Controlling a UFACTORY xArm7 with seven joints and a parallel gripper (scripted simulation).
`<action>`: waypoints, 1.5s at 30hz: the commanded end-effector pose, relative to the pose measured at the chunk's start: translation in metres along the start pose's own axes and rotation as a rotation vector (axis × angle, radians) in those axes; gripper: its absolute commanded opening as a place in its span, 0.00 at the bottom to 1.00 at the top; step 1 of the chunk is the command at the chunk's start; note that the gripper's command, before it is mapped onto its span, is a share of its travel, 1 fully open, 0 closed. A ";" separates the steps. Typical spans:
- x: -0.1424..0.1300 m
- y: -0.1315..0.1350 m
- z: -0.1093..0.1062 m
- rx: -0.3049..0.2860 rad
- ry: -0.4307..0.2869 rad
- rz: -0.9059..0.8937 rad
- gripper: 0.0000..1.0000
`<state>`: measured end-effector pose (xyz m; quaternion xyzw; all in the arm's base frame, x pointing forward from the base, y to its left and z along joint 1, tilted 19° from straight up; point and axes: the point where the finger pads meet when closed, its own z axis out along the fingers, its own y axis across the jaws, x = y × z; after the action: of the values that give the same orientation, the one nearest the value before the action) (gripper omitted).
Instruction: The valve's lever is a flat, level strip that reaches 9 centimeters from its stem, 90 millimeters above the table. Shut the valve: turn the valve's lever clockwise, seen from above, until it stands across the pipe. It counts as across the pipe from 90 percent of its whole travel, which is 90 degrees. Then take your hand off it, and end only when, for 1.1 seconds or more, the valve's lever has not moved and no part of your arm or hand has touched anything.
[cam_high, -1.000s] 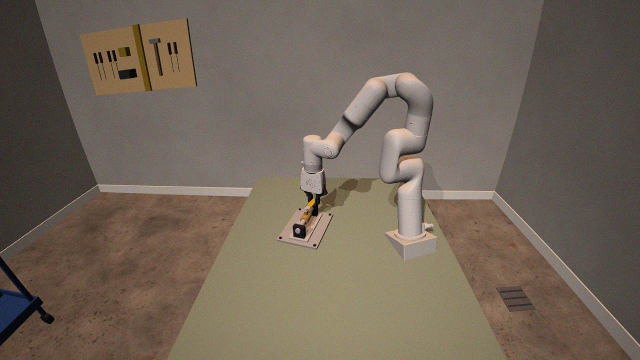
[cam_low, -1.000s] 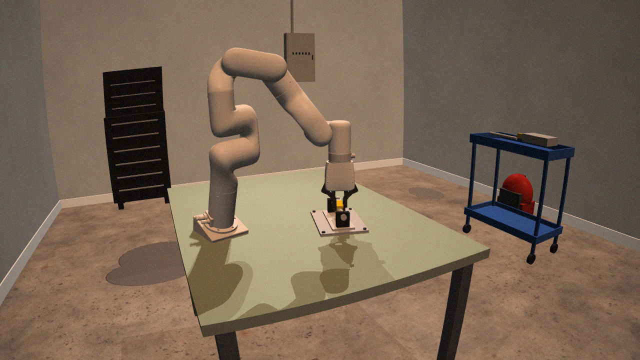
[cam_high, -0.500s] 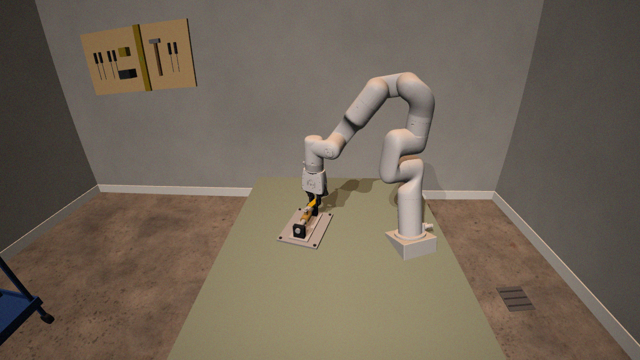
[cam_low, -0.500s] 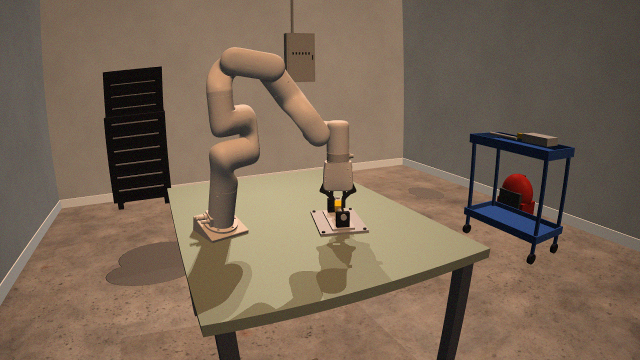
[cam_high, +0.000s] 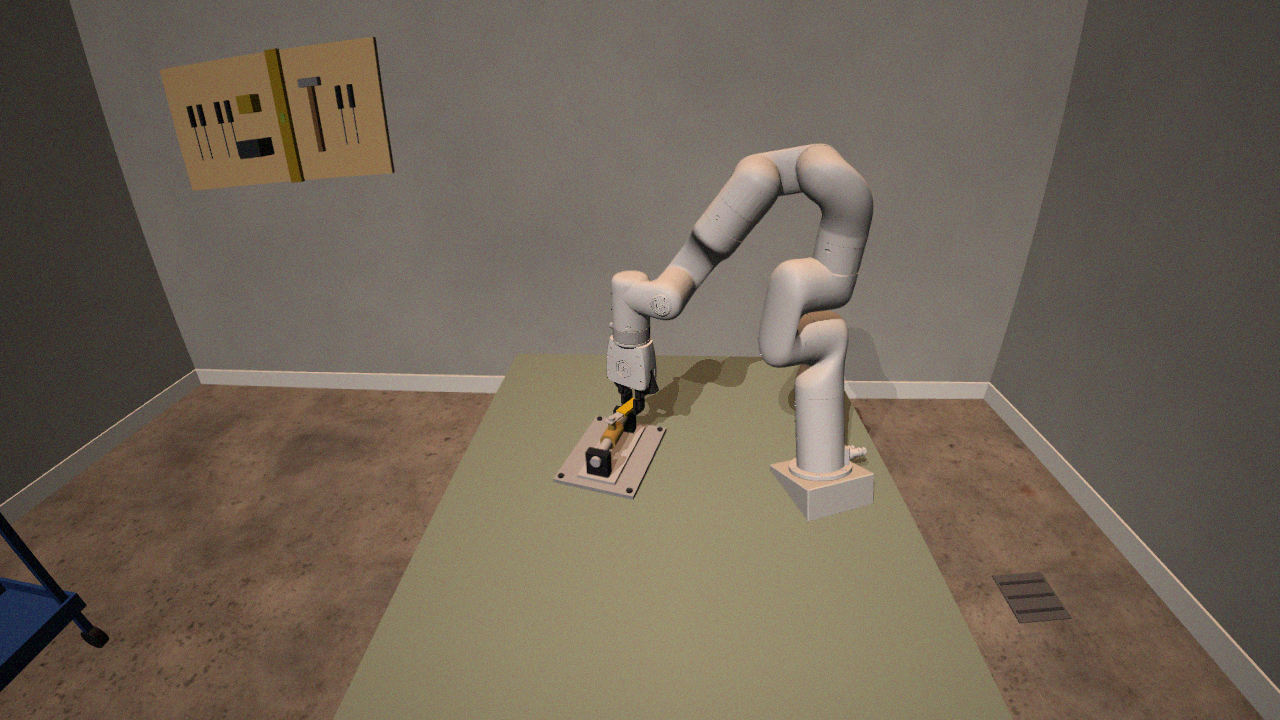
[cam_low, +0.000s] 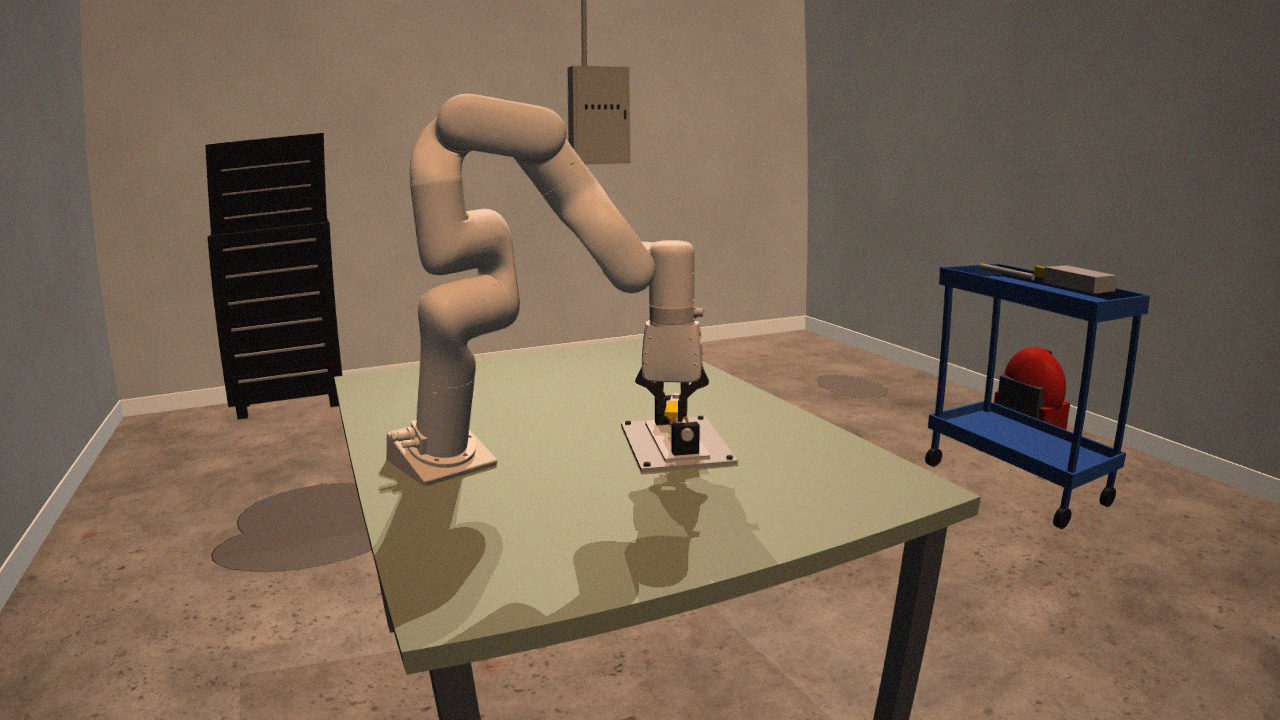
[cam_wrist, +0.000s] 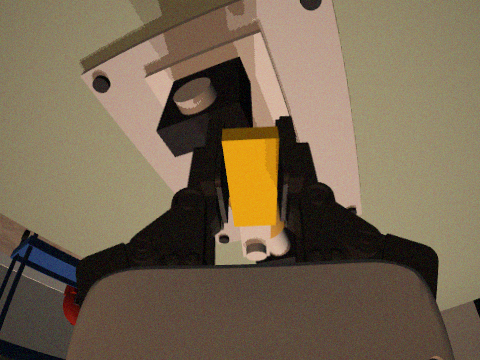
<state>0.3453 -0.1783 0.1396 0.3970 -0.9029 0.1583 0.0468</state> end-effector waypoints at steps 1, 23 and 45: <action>-0.001 0.000 -0.001 0.002 -0.001 0.014 0.00; -0.001 0.010 -0.001 0.002 -0.001 0.151 0.00; -0.003 0.019 -0.001 0.002 -0.001 0.267 0.00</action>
<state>0.3332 -0.1650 0.1345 0.2810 -0.9454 0.1630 0.0268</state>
